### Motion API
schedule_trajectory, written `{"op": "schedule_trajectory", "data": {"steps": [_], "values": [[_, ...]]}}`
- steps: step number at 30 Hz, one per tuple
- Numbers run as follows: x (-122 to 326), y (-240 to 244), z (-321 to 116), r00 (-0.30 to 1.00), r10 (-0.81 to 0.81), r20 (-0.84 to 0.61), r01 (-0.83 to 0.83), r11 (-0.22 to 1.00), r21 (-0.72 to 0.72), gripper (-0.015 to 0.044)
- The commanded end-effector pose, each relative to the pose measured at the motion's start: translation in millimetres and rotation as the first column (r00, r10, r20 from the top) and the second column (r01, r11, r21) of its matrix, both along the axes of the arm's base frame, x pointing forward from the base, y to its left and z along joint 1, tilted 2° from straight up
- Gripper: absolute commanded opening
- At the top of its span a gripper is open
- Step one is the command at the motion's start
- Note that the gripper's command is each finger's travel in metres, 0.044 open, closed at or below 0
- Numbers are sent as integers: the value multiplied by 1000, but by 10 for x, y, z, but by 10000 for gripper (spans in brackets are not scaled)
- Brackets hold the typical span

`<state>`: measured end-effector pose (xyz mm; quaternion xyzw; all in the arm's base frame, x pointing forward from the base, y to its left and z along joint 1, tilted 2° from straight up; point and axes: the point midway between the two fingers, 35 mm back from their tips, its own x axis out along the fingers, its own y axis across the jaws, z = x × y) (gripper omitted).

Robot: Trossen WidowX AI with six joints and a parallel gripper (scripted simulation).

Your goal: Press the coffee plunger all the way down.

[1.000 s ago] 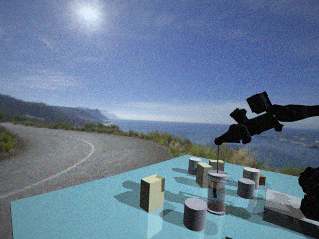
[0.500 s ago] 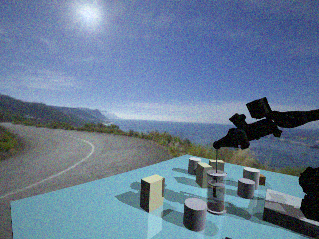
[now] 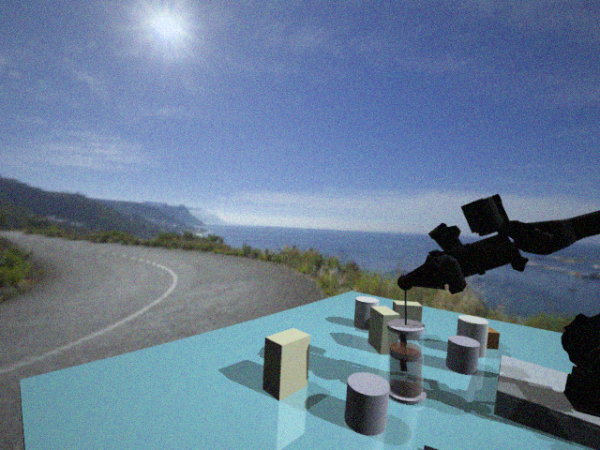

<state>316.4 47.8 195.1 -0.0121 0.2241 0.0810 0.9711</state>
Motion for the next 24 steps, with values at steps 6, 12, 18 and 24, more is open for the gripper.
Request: {"op": "schedule_trajectory", "data": {"steps": [6, 12, 18, 24], "values": [[-34, -3, -435, 996, -6, -89, 5, 1000, -10, 125], [-17, 5, -529, 996, -6, -89, 5, 1000, -10, 125], [29, 18, -577, 996, -6, -89, 5, 1000, -10, 125], [67, 27, -570, 996, -6, -89, 5, 1000, -10, 125]]}}
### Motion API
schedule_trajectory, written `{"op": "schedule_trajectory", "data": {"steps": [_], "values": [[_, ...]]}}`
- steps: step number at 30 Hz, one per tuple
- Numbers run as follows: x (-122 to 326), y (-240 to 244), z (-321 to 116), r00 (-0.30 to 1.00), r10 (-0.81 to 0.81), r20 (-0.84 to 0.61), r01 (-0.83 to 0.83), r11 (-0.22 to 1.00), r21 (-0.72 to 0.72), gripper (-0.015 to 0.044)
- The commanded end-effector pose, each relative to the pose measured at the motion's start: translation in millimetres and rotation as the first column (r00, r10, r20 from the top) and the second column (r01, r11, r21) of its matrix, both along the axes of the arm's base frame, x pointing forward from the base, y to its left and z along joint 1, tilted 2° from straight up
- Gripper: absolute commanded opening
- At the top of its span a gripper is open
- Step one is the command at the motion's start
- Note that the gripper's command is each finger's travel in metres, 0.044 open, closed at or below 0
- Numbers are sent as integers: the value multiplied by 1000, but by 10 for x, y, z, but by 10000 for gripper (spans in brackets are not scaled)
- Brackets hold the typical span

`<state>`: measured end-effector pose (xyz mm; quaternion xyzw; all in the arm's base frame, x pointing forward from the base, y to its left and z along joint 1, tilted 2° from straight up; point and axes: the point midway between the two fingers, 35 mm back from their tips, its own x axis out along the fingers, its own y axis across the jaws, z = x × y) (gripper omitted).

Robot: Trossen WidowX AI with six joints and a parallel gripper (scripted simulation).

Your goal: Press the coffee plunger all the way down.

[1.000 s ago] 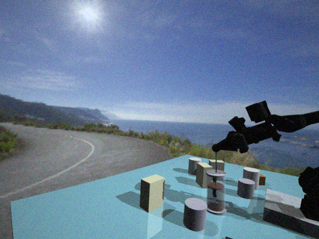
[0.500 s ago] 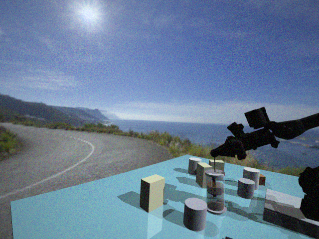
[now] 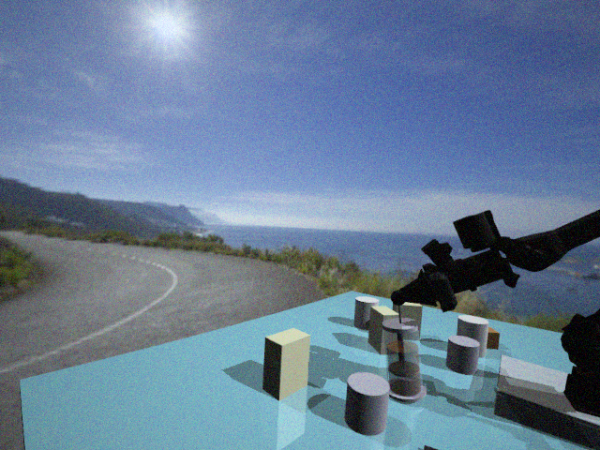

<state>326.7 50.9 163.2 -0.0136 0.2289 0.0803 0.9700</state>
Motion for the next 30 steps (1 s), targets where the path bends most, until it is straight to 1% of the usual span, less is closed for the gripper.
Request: {"op": "schedule_trajectory", "data": {"steps": [1, 30], "values": [[-30, -3, -248, 997, -5, -79, 4, 1000, -6, 125], [35, 10, -220, 997, -5, -79, 4, 1000, -6, 125]]}}
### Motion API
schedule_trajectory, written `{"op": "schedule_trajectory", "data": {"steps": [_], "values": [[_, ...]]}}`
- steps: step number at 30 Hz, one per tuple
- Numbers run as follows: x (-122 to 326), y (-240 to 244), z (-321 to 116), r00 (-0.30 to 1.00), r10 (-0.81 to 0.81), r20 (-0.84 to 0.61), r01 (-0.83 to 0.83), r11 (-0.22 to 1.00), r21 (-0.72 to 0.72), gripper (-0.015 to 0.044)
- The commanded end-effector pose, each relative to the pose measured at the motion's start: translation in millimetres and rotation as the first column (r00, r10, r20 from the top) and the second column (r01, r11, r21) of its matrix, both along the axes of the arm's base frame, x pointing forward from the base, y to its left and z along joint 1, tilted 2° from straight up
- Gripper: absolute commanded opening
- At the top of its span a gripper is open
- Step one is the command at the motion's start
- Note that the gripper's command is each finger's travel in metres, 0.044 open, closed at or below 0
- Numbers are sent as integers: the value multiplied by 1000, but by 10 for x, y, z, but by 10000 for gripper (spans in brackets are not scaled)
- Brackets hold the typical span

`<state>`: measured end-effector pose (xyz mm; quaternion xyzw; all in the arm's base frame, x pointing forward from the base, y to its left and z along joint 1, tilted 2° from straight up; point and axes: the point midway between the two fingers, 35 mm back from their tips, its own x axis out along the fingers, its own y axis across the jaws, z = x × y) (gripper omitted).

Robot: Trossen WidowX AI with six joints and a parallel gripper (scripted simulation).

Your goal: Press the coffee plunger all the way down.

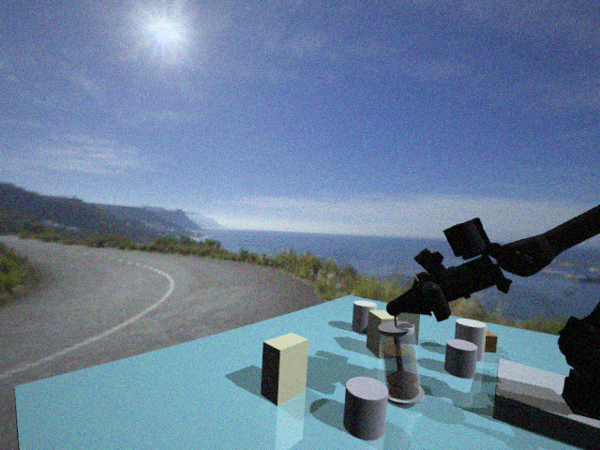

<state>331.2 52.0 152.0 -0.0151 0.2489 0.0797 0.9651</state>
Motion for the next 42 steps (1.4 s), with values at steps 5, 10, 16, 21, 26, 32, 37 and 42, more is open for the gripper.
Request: {"op": "schedule_trajectory", "data": {"steps": [5, 10, 16, 21, 26, 32, 37, 42], "values": [[-3, 1, -107, 999, -4, -38, 4, 1000, 1, 125], [5, 2, -104, 999, -4, -38, 4, 1000, 1, 125], [14, 4, -103, 999, -4, -38, 4, 1000, 1, 125], [20, 5, -102, 999, -4, -38, 4, 1000, 1, 125], [27, 7, -101, 999, -4, -37, 4, 1000, 1, 125], [32, 7, -93, 999, -4, -37, 4, 1000, 1, 125], [38, 9, -99, 999, -4, -37, 4, 1000, 1, 125], [43, 10, -97, 999, -4, -37, 4, 1000, 1, 125]]}}
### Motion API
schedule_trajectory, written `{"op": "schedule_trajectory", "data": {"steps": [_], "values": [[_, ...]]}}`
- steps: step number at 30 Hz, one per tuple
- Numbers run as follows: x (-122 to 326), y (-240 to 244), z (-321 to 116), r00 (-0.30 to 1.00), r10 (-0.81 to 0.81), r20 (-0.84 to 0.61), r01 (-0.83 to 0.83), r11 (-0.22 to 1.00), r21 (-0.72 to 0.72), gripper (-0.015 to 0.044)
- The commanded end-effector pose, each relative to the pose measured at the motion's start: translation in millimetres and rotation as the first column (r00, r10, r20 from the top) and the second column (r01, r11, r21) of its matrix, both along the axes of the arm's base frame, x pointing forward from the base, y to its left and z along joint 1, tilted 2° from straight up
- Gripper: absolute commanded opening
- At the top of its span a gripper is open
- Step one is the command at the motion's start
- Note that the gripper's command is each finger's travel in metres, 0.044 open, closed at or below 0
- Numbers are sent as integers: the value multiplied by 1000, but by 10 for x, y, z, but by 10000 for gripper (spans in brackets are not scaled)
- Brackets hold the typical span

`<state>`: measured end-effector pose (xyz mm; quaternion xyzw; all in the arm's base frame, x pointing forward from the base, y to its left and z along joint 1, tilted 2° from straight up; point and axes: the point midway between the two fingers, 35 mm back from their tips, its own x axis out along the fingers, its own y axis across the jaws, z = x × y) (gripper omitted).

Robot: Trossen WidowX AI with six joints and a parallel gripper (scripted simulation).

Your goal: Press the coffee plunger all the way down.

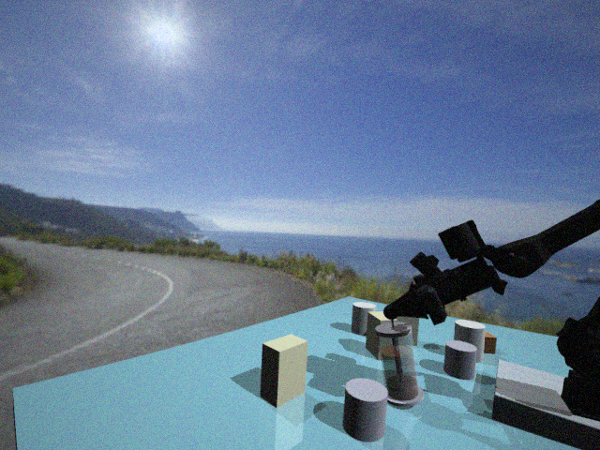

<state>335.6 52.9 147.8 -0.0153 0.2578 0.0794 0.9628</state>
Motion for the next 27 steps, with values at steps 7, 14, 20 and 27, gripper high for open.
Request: {"op": "schedule_trajectory", "data": {"steps": [7, 14, 20, 27], "values": [[1, 0, -2, 1000, 0, 0, 0, 1000, 0, 125], [1, 0, -2, 1000, 0, 0, 0, 1000, 0, 204], [1, 0, -2, 1000, 0, 0, 0, 1000, 0, 361], [-3, -1, 24, 1000, 0, -1, 0, 1000, 0, 440]]}}
